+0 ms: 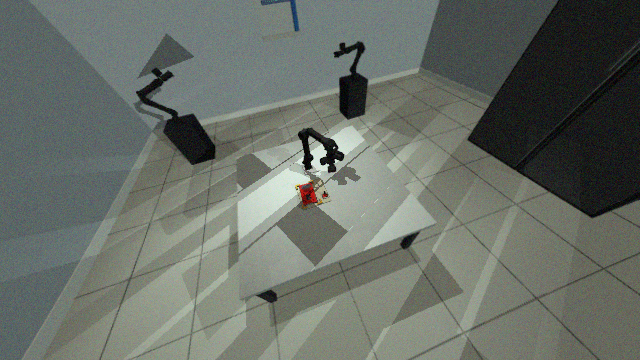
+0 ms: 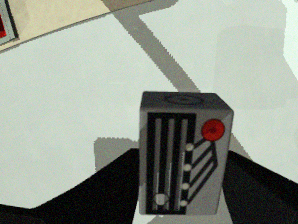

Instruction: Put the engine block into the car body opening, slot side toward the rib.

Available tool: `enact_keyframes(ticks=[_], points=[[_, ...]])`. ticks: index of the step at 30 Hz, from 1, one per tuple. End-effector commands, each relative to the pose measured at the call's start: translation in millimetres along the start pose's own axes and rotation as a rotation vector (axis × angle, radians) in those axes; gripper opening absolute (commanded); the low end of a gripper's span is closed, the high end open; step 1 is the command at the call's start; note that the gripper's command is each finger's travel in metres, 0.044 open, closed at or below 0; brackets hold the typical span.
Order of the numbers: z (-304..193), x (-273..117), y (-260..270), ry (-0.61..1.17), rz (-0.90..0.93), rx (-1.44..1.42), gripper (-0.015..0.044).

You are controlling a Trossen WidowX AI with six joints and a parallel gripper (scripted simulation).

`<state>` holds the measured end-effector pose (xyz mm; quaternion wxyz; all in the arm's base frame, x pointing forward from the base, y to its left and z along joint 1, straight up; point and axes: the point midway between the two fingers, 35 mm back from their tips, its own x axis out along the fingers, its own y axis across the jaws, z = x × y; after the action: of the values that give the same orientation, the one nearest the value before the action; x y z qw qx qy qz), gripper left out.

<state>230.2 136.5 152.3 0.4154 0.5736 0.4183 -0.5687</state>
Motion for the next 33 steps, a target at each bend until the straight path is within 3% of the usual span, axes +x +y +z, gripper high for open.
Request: enact_keyframes(ticks=[1, 11, 33], points=[[1.3, -18.3, -0.8, 0.014, 0.017, 0.003, 0.0000], [4.8, -21.3, 5.3, 0.013, 0.021, -0.031, 0.0000], [34.1, -6.3, 59.5, 0.003, 0.039, -0.411, 0.0000]])
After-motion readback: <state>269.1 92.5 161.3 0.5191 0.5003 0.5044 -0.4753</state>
